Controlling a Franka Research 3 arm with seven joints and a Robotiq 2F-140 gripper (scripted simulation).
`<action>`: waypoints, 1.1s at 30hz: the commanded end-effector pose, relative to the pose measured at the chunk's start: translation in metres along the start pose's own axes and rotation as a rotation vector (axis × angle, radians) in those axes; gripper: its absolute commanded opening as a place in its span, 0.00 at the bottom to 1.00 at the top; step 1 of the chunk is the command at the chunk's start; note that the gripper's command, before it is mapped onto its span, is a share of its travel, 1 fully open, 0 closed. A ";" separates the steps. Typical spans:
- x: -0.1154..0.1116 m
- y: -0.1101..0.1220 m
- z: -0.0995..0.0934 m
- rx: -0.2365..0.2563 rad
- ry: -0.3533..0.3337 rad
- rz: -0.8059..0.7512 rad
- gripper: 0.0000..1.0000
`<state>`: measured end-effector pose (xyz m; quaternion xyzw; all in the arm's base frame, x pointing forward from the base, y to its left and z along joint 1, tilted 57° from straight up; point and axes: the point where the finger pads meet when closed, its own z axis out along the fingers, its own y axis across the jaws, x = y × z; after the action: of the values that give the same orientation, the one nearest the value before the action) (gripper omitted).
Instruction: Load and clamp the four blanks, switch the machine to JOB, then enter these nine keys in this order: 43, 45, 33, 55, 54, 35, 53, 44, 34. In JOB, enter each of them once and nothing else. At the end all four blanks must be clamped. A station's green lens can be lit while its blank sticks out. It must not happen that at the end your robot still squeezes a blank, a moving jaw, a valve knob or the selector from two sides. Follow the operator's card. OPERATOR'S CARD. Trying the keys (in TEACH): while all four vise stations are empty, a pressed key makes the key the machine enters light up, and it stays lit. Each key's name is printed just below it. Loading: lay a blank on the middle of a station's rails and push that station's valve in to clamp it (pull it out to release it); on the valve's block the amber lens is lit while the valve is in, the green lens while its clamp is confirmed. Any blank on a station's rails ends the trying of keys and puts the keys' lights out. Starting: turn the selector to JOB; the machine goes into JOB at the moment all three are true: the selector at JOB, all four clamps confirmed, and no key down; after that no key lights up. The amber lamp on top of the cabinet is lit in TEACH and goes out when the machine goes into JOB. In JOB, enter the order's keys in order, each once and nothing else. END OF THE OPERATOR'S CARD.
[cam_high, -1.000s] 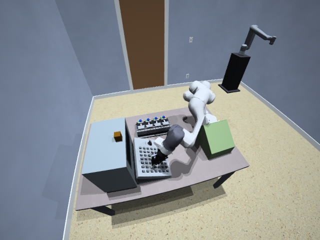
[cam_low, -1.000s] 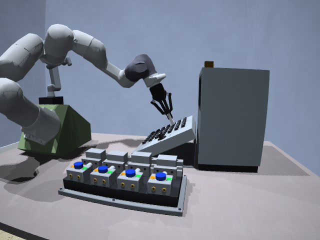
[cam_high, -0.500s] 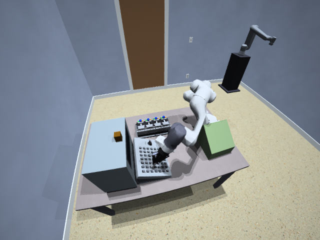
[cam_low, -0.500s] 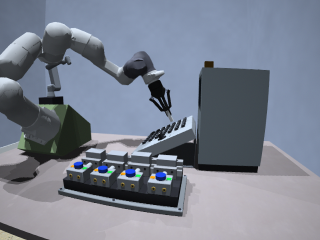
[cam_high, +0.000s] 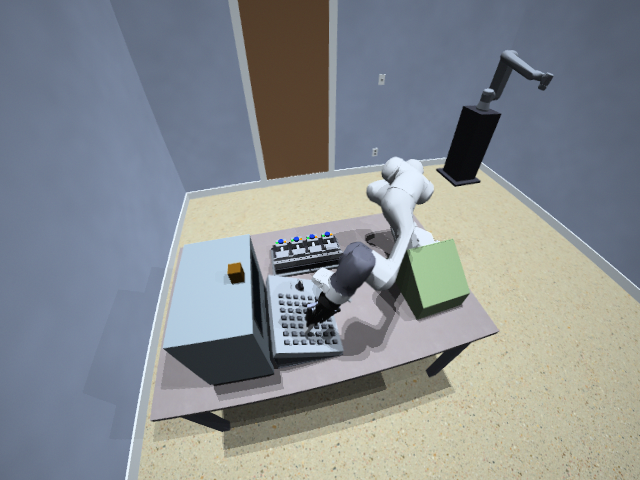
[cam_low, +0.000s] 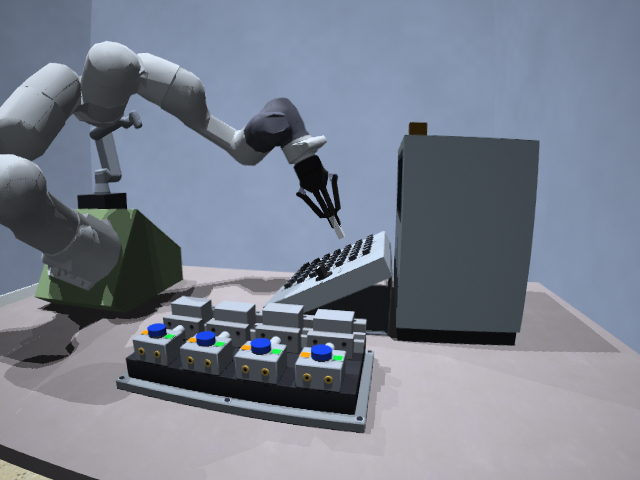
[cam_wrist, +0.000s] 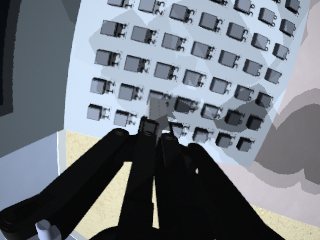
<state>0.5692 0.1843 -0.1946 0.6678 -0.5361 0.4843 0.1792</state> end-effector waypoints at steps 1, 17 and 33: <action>0.002 0.000 -0.001 -0.003 0.002 0.006 0.00; 0.070 0.001 -0.001 -0.003 0.002 0.007 0.00; 0.070 0.001 0.014 -0.003 0.002 0.007 0.00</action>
<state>0.5692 0.1395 -0.1392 0.6615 -0.5436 0.4851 0.1779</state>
